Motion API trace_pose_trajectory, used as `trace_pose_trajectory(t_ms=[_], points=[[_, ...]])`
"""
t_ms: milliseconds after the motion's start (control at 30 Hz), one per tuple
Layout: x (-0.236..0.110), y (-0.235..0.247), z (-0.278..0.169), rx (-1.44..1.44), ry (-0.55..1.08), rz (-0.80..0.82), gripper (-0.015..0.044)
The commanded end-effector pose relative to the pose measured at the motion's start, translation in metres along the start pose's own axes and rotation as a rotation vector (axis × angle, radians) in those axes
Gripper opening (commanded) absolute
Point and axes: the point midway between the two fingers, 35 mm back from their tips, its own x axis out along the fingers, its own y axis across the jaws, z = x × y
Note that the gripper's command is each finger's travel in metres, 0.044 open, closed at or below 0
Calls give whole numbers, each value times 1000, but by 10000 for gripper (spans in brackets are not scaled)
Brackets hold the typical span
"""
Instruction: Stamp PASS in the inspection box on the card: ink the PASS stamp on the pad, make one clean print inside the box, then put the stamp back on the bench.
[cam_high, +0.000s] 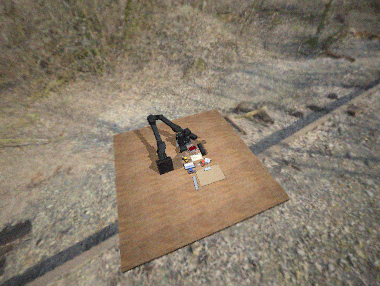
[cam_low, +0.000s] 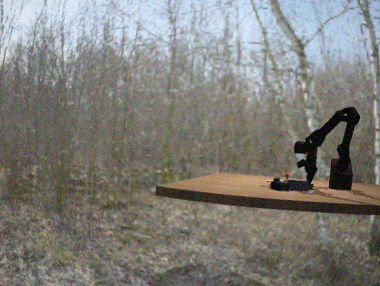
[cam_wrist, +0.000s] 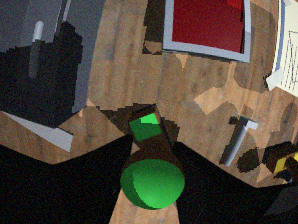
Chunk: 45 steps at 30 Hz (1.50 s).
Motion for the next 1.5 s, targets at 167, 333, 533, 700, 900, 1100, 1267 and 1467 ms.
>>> trace_pose_trajectory(t_ms=[167,333,533,700,900,1100,1267,1467], points=[[-6,1,2,-6,-4,2,0],[-8,0,3,-6,-4,2,0],[-11,0,3,-6,-3,2,0],[-13,0,3,-6,-3,2,0],[-16,0,3,-6,-2,2,0],[-18,0,4,-6,-2,2,0],[-21,0,4,-6,-1,2,0],[-24,-1,4,-6,-1,3,0]])
